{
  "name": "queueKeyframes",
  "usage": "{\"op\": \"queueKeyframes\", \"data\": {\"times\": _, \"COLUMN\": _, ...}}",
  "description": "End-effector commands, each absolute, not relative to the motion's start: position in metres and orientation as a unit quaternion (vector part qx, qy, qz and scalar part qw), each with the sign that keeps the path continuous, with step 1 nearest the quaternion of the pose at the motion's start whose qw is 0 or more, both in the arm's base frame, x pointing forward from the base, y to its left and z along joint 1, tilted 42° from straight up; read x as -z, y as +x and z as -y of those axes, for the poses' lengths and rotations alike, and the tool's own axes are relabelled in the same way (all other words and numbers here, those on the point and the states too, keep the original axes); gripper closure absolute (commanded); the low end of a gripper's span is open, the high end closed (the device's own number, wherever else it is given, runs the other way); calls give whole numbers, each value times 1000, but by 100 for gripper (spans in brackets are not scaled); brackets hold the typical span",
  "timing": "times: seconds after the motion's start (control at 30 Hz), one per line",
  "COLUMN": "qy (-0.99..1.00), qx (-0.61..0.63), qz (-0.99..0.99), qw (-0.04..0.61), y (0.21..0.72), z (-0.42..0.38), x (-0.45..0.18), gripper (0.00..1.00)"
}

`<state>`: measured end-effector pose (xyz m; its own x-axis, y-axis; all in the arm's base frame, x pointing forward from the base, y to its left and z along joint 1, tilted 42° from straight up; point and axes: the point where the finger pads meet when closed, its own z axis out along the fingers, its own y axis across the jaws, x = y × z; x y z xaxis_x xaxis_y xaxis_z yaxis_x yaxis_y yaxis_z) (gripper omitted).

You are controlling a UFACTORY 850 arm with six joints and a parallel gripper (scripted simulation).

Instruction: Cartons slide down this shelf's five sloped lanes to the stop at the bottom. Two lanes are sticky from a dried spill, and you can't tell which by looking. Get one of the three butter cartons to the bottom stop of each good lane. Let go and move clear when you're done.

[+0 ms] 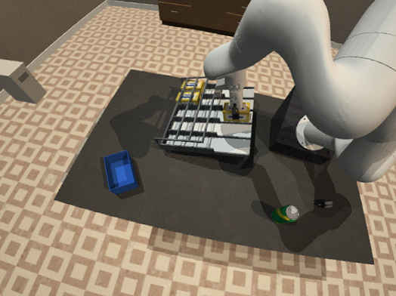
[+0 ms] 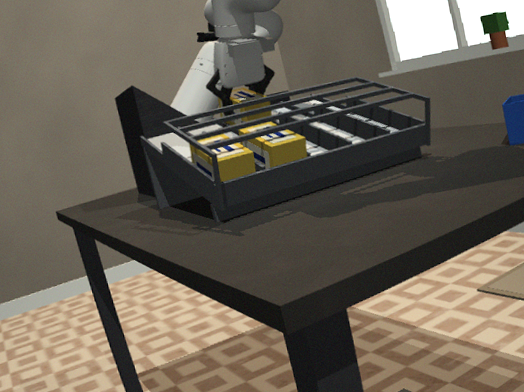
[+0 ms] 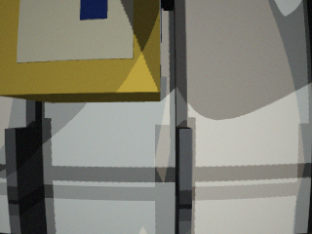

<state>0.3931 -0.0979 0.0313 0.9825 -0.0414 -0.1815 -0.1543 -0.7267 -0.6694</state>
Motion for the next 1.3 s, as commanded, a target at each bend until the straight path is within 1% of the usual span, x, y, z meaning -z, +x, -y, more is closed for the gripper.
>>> {"op": "queueKeyframes", "data": {"times": 0.0, "qy": -926, "qx": -76, "qz": -53, "qw": 366, "y": 393, "z": 98, "x": -32, "gripper": 100}}
{"op": "queueKeyframes", "data": {"times": 0.53, "qy": -926, "qx": -76, "qz": -53, "qw": 366, "y": 393, "z": 98, "x": -32, "gripper": 100}}
{"op": "queueKeyframes", "data": {"times": 0.57, "qy": -926, "qx": -76, "qz": -53, "qw": 366, "y": 393, "z": 98, "x": -32, "gripper": 25}}
{"op": "queueKeyframes", "data": {"times": 1.1, "qy": -926, "qx": -76, "qz": -53, "qw": 366, "y": 393, "z": 98, "x": -32, "gripper": 25}}
{"op": "queueKeyframes", "data": {"times": 1.13, "qy": -926, "qx": -76, "qz": -53, "qw": 366, "y": 393, "z": 98, "x": -32, "gripper": 23}}
{"op": "queueKeyframes", "data": {"times": 1.27, "qy": -926, "qx": -76, "qz": -53, "qw": 366, "y": 393, "z": 98, "x": -32, "gripper": 23}}
